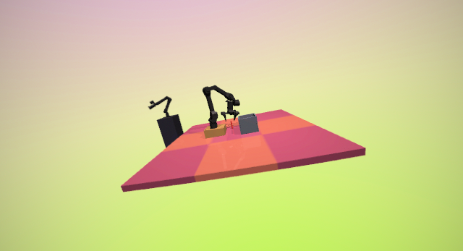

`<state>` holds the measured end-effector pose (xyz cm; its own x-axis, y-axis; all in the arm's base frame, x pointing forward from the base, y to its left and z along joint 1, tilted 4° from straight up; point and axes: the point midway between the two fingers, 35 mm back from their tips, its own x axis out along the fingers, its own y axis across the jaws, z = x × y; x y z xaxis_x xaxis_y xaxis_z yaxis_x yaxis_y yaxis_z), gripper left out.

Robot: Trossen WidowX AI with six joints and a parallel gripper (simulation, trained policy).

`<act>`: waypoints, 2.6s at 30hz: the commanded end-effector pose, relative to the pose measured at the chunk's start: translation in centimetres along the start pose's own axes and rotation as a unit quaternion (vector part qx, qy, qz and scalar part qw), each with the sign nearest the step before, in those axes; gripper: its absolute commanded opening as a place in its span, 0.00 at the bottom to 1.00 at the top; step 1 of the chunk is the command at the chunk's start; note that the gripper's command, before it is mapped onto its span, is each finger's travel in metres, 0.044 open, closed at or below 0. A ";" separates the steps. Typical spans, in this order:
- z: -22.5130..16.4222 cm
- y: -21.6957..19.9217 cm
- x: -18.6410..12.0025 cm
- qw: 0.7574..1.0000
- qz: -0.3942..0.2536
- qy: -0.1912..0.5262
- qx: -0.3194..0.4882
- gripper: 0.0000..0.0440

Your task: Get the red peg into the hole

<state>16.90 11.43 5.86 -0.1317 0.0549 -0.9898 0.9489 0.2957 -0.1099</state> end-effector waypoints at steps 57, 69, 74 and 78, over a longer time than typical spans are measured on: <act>1.1 6.4 -6.6 0.983 0.183 0.021 0.003 0.00; 5.0 6.6 -11.5 0.977 0.211 -0.021 0.007 0.00; 6.9 6.5 -12.1 0.977 0.208 -0.039 0.015 0.00; 8.3 6.3 -12.3 0.978 0.200 -0.050 0.022 0.00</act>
<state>26.68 5.47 16.57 0.2857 0.0821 -0.9548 0.9273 0.2276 0.2970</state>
